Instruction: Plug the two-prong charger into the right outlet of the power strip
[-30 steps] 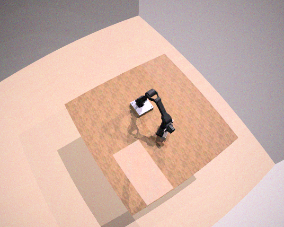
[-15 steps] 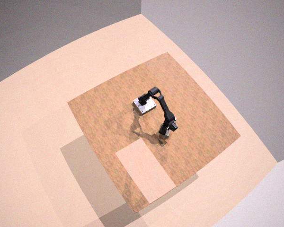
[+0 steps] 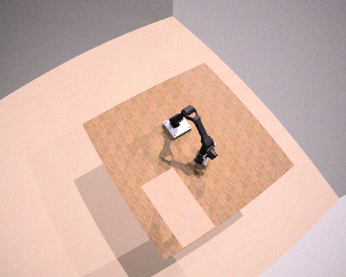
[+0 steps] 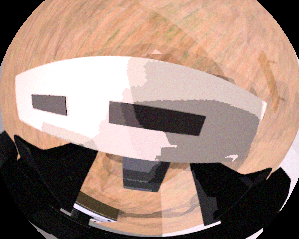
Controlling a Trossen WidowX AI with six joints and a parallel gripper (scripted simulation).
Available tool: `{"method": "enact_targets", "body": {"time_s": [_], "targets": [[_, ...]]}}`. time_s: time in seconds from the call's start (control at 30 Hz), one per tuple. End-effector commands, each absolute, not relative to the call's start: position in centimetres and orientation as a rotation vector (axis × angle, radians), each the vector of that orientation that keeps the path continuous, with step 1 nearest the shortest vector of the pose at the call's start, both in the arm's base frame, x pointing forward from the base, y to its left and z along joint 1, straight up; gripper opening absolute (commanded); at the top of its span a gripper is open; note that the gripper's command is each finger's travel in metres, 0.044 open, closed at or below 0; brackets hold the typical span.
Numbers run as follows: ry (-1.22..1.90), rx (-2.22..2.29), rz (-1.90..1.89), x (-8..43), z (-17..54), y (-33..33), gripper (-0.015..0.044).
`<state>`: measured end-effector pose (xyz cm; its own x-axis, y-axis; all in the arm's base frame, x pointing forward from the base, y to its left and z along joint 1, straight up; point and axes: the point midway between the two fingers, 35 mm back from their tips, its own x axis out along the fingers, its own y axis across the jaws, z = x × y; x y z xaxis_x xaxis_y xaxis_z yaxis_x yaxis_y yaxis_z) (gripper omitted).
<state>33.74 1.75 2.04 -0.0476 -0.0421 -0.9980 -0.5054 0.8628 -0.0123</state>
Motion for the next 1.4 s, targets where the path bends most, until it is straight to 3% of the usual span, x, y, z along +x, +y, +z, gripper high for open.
{"method": "enact_targets", "body": {"time_s": [0.0, 1.37], "targets": [[1.587, -0.441, 0.396, 33.65, 1.97, 1.7, 0.044], [1.561, -0.441, 0.397, 32.67, 1.94, 1.13, 0.044]]}}
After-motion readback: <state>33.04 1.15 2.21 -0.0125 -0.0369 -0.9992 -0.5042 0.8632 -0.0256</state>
